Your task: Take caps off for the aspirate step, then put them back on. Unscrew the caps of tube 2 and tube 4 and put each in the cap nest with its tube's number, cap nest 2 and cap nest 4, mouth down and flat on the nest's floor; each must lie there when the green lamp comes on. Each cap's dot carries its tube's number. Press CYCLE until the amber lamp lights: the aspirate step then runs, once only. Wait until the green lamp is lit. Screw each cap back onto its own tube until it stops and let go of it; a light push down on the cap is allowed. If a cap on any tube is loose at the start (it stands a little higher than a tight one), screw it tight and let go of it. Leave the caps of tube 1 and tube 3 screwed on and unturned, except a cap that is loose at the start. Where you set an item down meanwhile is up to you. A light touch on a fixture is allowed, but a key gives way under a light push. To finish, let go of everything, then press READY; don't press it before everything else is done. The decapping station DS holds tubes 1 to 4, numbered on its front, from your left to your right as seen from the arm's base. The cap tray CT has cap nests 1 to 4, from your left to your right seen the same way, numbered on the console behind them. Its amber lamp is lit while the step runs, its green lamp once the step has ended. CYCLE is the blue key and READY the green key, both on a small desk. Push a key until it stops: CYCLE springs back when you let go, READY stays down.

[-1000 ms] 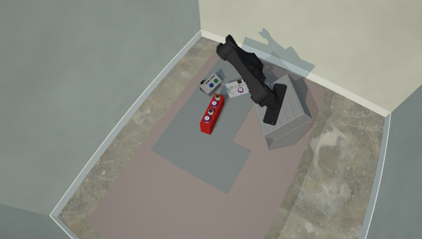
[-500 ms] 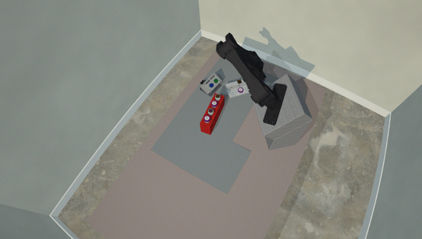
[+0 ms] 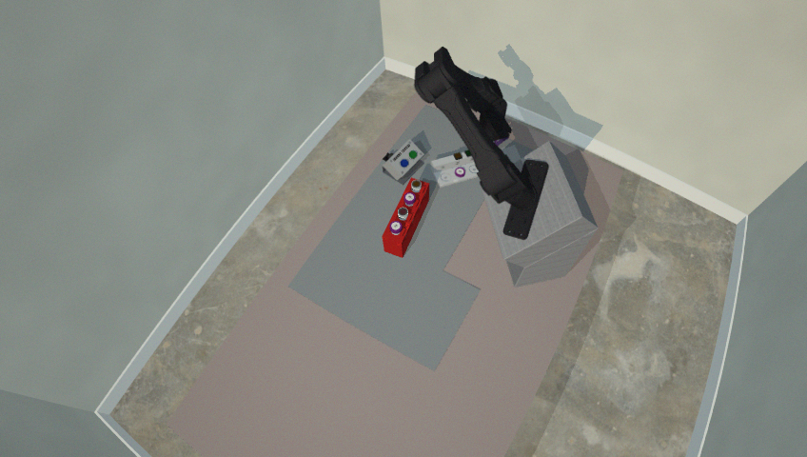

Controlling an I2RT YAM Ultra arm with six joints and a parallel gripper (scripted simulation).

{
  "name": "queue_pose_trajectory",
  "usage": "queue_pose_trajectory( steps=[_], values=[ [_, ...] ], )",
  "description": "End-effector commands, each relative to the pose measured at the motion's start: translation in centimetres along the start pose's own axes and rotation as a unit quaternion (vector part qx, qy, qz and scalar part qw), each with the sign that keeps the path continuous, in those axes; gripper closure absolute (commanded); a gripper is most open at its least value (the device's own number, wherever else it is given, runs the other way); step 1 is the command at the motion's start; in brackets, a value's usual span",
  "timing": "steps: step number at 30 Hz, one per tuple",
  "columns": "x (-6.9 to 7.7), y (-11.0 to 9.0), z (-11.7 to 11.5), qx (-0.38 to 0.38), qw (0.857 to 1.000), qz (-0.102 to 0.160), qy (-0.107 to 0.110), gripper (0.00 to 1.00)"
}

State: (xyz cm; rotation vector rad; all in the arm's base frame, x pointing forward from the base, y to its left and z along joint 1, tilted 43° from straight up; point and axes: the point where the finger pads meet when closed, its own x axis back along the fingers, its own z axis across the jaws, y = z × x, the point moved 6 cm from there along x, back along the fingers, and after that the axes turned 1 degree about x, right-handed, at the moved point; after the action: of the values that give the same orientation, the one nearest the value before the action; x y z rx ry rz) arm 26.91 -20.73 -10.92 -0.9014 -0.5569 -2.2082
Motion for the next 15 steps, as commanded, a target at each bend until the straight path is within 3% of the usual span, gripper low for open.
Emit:
queue_pose_trajectory(
  steps=[1, 9, 15],
  values=[
    [1.6, -0.3, -0.1, -0.003, 1.0, 0.005, 0.002, 0.53],
    [5.4, -0.3, -0.2, -0.002, 1.0, 0.005, 0.002, 0.53],
    [5.4, -0.3, -0.2, -0.002, 1.0, 0.005, 0.002, 0.53]
  ],
)
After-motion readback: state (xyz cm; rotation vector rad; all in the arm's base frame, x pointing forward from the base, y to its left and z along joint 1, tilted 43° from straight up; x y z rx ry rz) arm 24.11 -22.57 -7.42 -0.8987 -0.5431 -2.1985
